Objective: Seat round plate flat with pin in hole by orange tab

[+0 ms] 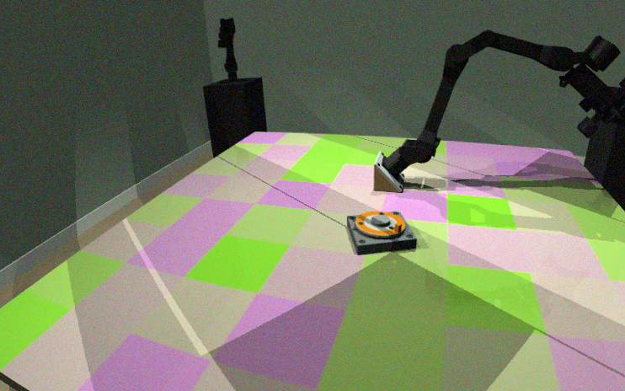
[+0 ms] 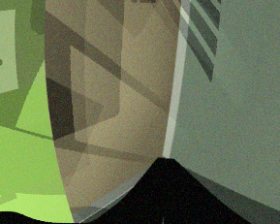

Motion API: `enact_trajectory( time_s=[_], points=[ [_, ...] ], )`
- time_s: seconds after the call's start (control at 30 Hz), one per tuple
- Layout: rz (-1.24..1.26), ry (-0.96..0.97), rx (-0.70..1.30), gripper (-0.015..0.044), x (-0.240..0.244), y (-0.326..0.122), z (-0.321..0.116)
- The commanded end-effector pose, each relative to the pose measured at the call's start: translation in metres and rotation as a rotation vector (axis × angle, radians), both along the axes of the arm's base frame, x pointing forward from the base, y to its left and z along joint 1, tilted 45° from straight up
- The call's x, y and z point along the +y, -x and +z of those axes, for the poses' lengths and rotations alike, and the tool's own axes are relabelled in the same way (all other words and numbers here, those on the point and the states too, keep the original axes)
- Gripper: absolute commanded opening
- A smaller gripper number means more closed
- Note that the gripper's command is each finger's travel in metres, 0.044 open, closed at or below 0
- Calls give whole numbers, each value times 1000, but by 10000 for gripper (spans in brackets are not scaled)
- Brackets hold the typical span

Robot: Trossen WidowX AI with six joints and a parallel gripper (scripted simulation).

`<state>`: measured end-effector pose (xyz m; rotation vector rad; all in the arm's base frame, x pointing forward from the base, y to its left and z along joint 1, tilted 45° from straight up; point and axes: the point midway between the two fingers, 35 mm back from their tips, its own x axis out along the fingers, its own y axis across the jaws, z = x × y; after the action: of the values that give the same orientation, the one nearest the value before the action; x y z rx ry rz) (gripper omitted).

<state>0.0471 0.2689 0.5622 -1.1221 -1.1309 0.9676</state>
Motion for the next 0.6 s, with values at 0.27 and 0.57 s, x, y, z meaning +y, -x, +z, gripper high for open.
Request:
enact_trajectory(
  time_s=[0.27,0.57],
  points=[
    [-264,292,288,0,31,-122,-104],
    [-495,411,760,0,-8,-227,-200]
  ],
)
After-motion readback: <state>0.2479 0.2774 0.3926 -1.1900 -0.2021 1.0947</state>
